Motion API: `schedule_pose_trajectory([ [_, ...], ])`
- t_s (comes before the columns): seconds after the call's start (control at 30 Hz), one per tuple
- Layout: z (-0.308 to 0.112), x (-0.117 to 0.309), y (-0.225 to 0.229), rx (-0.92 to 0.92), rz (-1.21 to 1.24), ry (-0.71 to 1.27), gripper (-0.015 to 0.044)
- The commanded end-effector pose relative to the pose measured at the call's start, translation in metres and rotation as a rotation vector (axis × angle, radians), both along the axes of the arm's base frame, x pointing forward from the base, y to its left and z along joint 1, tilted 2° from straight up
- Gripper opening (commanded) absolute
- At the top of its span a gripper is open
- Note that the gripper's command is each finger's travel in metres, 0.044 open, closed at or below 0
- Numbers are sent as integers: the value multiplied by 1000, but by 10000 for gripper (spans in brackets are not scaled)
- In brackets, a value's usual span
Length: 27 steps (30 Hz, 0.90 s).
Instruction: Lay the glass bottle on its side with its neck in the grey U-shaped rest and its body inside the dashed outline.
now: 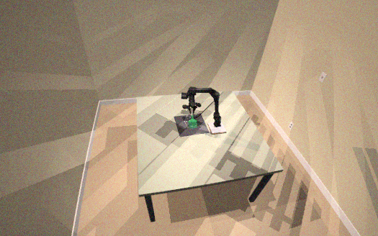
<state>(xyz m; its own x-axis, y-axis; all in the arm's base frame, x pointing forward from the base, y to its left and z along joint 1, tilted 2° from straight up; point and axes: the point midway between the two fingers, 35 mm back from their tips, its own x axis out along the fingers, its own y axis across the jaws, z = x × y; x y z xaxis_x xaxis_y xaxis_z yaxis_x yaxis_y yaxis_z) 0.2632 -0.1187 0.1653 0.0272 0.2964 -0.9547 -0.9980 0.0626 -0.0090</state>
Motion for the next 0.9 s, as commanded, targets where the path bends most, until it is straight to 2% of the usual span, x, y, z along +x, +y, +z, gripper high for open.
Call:
schedule_pose_trajectory([
  [0.0, -2, -1, -9, -9, 0, 2, 104],
  [0.87, -8, -3, -28, 40, -2, -9, 104],
])
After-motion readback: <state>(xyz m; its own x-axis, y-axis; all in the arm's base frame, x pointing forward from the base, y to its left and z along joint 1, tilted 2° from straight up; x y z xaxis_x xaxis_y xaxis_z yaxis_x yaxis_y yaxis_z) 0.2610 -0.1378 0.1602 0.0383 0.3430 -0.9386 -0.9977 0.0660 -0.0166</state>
